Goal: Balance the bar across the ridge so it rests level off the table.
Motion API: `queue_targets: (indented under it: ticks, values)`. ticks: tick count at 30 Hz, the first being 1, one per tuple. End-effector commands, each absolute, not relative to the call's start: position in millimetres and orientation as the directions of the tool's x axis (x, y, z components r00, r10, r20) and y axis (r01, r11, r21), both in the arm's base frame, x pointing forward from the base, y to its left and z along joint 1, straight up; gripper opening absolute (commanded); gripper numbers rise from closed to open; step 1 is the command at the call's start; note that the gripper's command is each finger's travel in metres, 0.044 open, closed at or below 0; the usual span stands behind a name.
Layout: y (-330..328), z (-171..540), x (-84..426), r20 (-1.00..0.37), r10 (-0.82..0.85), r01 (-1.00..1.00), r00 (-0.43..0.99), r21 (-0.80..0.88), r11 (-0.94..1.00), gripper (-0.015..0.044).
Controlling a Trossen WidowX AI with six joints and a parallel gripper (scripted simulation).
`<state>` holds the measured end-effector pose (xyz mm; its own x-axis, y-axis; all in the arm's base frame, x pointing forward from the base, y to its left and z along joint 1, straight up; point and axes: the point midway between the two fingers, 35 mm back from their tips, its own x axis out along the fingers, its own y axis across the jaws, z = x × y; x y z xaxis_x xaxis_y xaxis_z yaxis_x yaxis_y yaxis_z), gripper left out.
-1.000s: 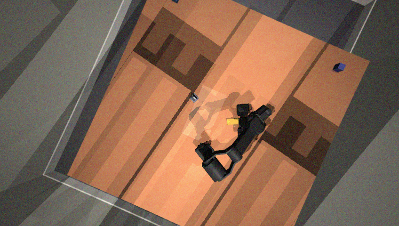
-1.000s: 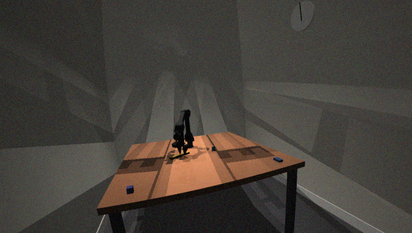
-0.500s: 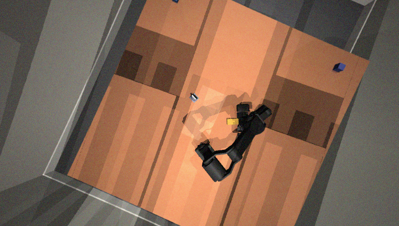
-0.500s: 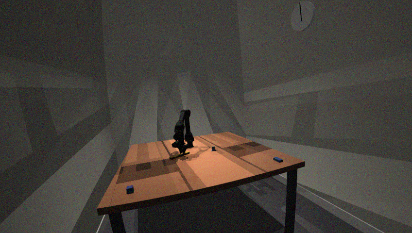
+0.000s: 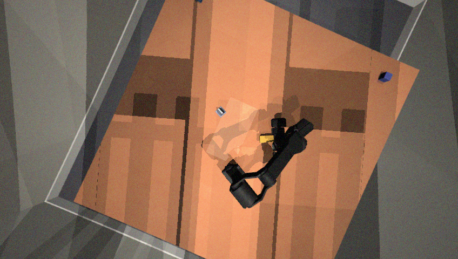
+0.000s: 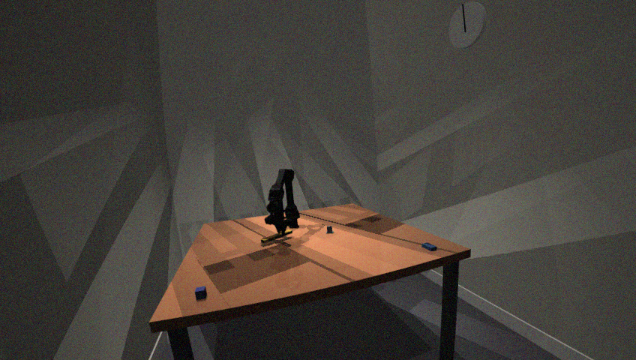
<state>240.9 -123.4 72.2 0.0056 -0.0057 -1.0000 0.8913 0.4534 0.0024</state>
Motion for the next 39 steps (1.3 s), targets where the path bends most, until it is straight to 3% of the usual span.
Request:
queue_targets:
  ticks: [1,23,39]
  values:
    - [-124.1,87.2,242.7,-1.0,-0.014,0.89,0.025,0.016,0.455,0.0]
    - [-121.0,137.9,238.4,-1.0,-0.012,0.889,0.024,0.016,0.458,0.0]
    - [-73.7,139.0,264.6,-1.0,-0.007,0.83,0.026,0.018,0.558,0.0]
